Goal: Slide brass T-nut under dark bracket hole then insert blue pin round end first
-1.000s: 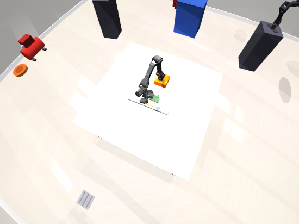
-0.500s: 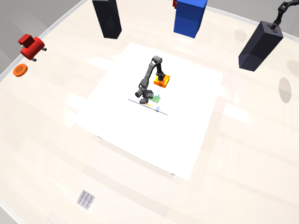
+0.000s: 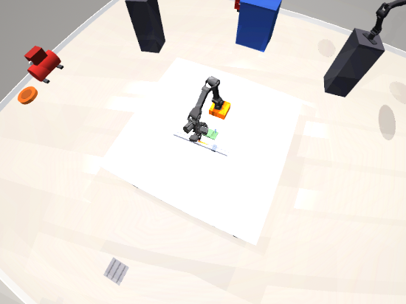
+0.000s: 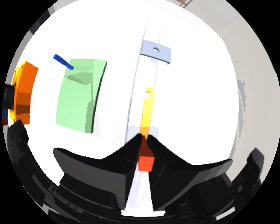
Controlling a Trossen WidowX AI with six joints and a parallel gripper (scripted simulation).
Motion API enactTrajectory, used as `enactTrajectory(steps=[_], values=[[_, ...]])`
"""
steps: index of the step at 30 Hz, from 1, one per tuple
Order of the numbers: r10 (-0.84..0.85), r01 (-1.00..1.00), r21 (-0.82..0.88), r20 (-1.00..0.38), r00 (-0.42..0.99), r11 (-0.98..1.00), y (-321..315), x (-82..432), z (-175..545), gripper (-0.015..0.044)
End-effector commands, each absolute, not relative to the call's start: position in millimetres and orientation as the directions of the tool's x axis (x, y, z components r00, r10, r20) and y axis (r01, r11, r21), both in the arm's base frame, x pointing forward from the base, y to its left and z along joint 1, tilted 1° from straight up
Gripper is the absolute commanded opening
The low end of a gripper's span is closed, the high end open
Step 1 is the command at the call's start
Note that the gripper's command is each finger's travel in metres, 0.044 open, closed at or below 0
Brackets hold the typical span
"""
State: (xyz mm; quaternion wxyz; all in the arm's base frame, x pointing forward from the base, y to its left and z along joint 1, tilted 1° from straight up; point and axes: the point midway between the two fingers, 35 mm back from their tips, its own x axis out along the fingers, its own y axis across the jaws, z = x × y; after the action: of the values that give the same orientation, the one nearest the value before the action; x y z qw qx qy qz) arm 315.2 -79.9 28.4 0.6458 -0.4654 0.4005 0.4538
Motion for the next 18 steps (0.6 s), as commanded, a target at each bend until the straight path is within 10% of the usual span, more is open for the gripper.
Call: enactTrajectory(steps=[1, 18], values=[[0.212, -0.961, -0.224, -0.943, 0.256, 0.161, -81.2, 317.1, 27.5, -0.015], [0.217, -0.968, -0.191, -0.95, 0.224, 0.163, -81.5, 319.2, 27.7, -0.015]])
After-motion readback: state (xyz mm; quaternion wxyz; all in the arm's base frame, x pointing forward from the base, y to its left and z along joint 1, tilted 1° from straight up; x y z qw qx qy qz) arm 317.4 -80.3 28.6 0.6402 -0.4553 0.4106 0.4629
